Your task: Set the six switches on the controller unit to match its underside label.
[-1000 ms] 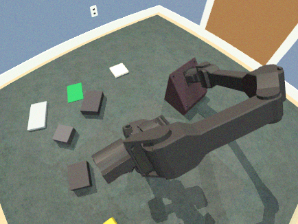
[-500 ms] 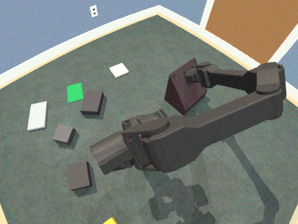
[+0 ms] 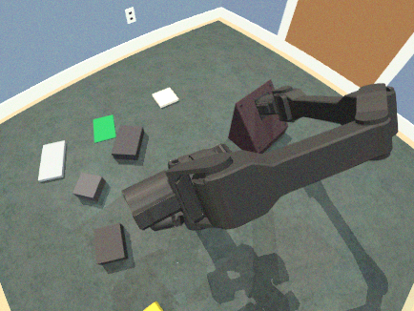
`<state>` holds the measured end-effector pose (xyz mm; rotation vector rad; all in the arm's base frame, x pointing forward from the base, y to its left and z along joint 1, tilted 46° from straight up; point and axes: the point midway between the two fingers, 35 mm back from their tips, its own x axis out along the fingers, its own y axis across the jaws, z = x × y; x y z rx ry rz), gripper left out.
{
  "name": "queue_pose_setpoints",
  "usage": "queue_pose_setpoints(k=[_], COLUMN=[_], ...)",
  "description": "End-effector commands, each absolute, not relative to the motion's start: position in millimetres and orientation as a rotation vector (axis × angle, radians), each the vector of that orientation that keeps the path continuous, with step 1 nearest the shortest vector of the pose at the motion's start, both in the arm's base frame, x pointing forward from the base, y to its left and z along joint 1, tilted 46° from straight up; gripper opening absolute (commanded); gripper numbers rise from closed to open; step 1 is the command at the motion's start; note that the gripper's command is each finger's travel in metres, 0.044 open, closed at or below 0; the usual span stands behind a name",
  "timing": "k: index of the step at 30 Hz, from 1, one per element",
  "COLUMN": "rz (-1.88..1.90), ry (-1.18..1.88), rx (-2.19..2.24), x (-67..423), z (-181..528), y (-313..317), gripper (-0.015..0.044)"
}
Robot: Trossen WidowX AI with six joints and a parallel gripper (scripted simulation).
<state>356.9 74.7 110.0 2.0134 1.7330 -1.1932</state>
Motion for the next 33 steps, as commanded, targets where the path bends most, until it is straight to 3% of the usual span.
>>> queue_pose_setpoints(k=[1,33], rz=[-1.21,-1.212], ry=[1.722,1.721], rx=[2.007,2.006], x=[354,343], z=[106,95], y=[68,47], gripper=[0.0335,0.0337])
